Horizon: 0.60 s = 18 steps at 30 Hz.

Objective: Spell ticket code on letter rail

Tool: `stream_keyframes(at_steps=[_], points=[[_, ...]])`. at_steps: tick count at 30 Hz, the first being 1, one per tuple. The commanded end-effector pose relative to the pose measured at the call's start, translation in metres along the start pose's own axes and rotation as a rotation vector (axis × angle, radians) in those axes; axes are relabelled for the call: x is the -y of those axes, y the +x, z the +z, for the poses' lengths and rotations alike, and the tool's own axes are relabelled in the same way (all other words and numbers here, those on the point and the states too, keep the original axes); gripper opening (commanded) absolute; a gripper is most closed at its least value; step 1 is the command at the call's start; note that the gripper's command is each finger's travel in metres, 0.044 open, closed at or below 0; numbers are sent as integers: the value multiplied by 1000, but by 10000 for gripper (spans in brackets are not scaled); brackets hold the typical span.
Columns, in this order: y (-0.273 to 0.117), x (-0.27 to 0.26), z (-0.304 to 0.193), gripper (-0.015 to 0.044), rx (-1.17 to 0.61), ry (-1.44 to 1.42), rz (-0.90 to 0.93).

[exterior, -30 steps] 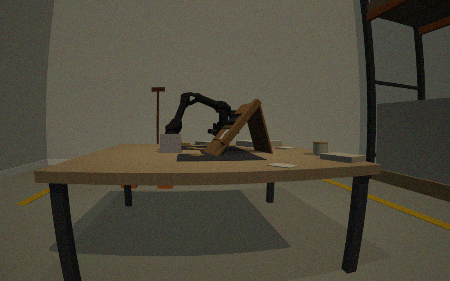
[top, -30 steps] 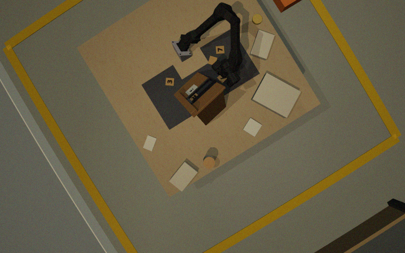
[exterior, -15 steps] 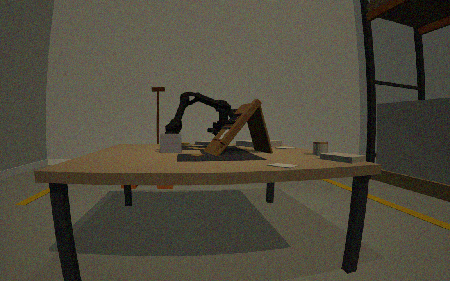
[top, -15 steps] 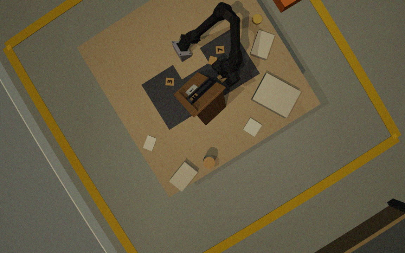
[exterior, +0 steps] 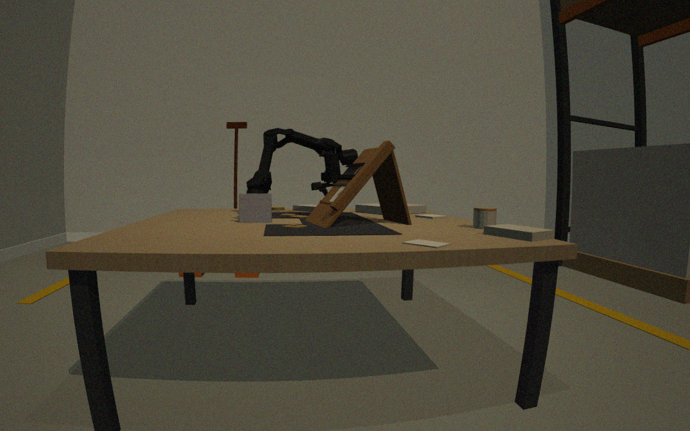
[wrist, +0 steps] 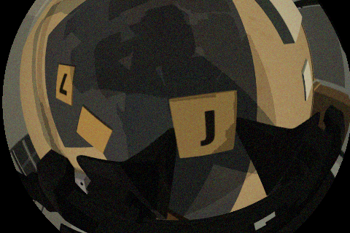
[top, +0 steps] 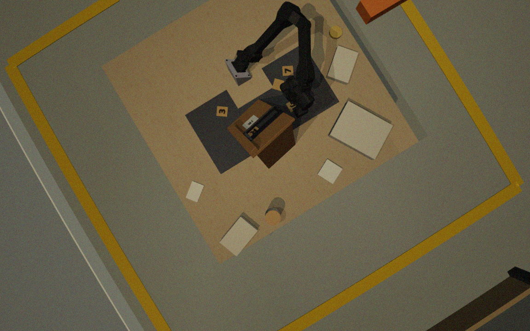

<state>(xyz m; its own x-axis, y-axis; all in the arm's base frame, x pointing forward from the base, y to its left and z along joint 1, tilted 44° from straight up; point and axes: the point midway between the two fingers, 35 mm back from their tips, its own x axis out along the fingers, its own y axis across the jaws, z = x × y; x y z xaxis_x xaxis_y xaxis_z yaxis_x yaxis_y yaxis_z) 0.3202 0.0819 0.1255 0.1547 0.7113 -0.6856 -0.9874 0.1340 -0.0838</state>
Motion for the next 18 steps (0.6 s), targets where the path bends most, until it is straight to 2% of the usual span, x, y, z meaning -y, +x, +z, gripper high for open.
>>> stream_keyframes(at_steps=[1,18], points=[[-6,1,2,0,18,68,-38],[-37,1,12,0,147,443,-217]])
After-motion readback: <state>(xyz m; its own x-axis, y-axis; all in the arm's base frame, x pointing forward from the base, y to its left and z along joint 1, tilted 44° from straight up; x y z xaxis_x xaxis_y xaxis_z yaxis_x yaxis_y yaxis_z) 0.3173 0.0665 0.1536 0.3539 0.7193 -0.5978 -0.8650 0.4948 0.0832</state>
